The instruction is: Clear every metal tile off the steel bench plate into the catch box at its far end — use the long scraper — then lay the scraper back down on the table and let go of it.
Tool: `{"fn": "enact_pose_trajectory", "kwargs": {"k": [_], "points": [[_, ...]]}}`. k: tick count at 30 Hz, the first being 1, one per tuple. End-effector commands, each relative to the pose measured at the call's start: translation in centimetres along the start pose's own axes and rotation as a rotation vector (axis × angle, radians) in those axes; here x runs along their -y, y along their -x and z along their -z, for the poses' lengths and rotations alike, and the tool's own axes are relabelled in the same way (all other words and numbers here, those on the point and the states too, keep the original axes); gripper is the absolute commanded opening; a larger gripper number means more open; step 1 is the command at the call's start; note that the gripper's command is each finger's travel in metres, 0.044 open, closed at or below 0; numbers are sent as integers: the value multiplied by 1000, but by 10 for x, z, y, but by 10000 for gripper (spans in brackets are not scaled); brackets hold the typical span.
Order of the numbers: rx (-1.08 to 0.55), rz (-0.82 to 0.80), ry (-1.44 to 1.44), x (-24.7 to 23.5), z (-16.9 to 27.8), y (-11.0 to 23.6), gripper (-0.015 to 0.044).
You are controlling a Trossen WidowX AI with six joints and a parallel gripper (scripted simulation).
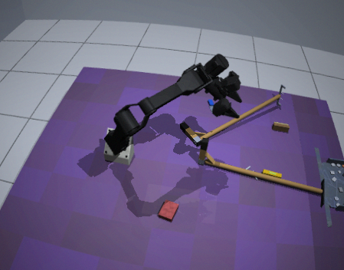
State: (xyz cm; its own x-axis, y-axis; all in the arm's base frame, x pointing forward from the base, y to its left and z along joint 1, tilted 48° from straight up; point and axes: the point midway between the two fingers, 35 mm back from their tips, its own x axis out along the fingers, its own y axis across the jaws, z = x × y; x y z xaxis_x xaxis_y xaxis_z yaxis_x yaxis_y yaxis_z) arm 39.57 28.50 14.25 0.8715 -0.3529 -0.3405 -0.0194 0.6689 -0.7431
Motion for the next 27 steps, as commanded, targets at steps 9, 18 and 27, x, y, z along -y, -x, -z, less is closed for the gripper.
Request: {"fn": "enact_pose_trajectory", "kwargs": {"k": [9,18,27], "points": [[106,-7,5,3,3,48,440],[189,-22,14,5,7,86,440],[268,-38,21,9,16,122,440]]}}
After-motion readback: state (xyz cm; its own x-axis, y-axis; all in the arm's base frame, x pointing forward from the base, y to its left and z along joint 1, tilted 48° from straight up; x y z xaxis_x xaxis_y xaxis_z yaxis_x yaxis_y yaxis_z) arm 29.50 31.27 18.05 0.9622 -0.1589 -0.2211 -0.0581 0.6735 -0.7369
